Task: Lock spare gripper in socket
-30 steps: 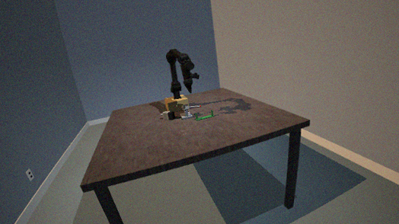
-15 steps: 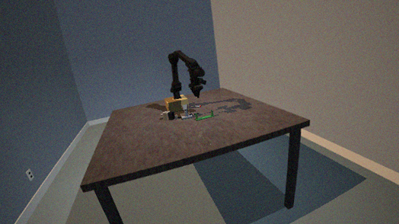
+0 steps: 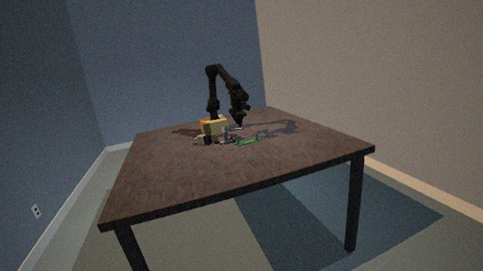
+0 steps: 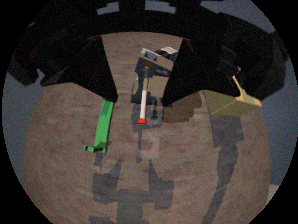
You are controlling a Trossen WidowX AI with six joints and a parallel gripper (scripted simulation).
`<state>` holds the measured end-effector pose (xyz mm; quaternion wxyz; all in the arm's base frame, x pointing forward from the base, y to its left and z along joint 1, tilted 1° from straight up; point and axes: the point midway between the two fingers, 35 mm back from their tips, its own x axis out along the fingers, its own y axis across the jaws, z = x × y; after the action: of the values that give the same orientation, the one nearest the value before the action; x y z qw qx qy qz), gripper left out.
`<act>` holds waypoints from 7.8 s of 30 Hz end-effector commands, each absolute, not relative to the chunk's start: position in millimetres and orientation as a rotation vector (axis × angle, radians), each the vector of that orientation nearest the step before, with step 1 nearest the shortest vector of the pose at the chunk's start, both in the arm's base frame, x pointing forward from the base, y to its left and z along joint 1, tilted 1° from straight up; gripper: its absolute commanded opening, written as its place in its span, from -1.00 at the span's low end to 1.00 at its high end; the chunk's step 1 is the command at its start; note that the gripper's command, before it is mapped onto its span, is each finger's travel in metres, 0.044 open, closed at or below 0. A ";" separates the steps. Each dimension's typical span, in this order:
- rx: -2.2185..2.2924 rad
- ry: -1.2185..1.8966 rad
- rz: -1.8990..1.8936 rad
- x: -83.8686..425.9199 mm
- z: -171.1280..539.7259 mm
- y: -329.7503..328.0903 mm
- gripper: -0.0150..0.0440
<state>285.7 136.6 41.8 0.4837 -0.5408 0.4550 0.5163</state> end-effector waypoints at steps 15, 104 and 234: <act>-1.322 1.117 1.264 285.2 10.9 135.4 0.53; -1.148 1.023 1.302 287.2 4.7 170.4 -0.49; -1.207 1.024 1.372 364.8 22.0 261.9 -0.49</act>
<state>364.8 262.2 27.4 0.5020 -0.4985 0.4234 0.5659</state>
